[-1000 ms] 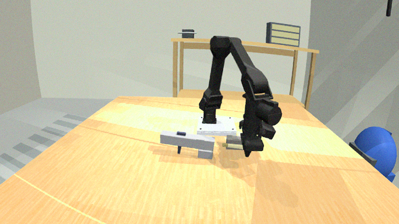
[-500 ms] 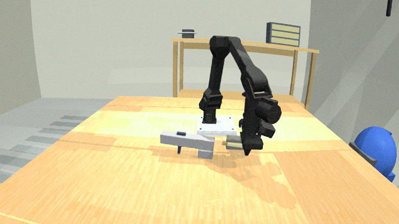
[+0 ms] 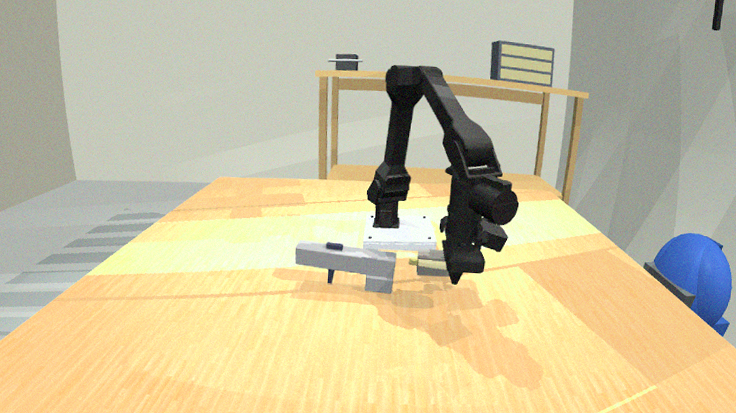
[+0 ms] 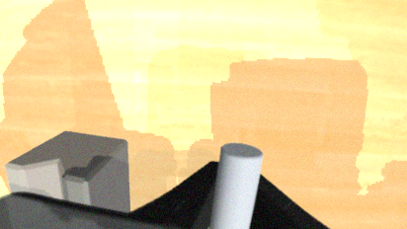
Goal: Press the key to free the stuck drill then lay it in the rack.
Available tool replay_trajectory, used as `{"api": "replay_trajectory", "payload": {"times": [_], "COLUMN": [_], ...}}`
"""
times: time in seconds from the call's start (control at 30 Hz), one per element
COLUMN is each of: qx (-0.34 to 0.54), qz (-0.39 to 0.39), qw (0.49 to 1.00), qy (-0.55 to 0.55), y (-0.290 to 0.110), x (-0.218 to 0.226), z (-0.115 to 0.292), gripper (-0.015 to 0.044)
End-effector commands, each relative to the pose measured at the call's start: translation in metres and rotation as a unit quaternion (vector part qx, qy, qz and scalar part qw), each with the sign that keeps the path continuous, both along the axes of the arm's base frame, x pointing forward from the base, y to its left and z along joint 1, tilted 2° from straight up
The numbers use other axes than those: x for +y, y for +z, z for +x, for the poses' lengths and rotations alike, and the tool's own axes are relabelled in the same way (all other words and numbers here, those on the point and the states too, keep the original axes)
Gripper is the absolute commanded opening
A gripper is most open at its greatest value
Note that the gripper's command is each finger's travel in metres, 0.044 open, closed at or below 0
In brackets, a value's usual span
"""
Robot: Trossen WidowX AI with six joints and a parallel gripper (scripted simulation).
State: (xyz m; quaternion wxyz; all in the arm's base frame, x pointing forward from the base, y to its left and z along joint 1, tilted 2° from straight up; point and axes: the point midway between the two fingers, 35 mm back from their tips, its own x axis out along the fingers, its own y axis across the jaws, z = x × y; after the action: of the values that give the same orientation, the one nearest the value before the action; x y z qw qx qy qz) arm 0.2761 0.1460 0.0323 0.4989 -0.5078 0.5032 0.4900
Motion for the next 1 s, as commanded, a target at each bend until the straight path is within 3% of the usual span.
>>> {"api": "replay_trajectory", "payload": {"times": [0.0,0.97], "qx": [-0.001,-0.001], "qz": [0.003,0.003], "qw": [1.0,1.0], "qy": [0.001,0.001], "y": [0.003,0.014], "x": [0.0,-0.002], "z": [0.0,-0.001], "gripper": [0.0,0.0]}}
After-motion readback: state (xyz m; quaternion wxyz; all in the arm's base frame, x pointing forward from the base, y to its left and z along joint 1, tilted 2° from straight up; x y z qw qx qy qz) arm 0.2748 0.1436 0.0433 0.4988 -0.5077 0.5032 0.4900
